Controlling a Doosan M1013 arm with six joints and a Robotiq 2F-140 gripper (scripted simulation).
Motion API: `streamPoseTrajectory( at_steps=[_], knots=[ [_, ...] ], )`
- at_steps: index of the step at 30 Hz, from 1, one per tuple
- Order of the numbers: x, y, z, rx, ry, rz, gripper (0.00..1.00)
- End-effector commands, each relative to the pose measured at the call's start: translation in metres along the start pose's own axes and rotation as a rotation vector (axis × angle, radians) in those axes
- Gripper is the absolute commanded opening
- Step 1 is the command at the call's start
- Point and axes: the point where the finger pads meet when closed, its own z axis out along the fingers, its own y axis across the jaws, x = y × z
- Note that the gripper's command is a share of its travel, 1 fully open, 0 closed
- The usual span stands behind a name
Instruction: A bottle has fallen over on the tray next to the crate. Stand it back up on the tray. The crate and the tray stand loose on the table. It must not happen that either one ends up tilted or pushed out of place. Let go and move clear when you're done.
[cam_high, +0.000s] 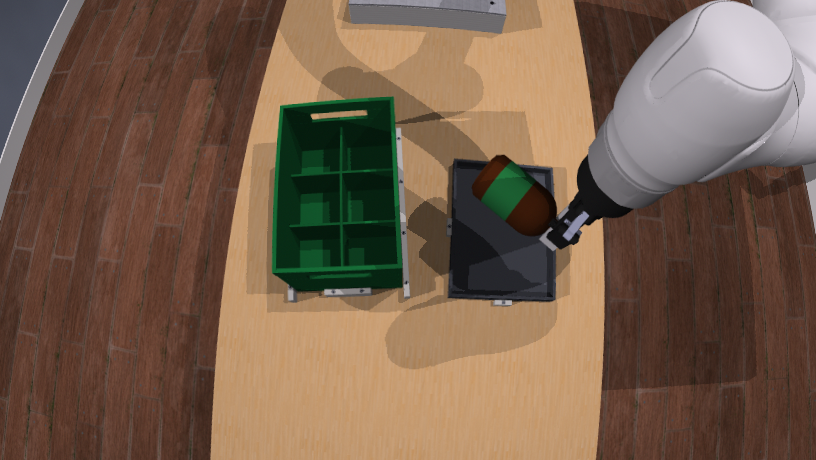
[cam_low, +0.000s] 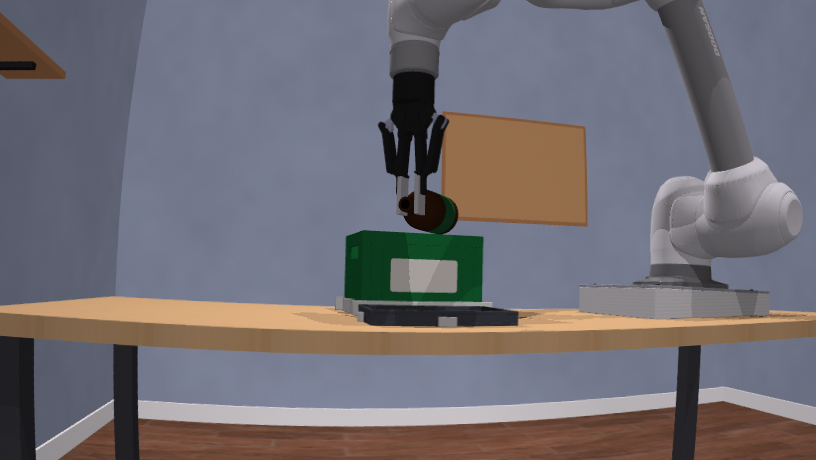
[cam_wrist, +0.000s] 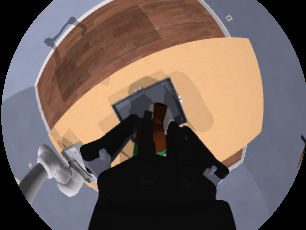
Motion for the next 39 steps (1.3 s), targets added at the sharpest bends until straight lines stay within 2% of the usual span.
streamPoseTrajectory(
  at_steps=[1,25,39],
  knots=[
    [0.0,0.0,-0.0002,0.0,0.0,0.0,0.1],
    [0.0,0.0,-0.0002,0.0,0.0,0.009,0.1],
    [0.0,0.0,-0.0002,0.0,0.0,0.163,0.1]
  ],
)
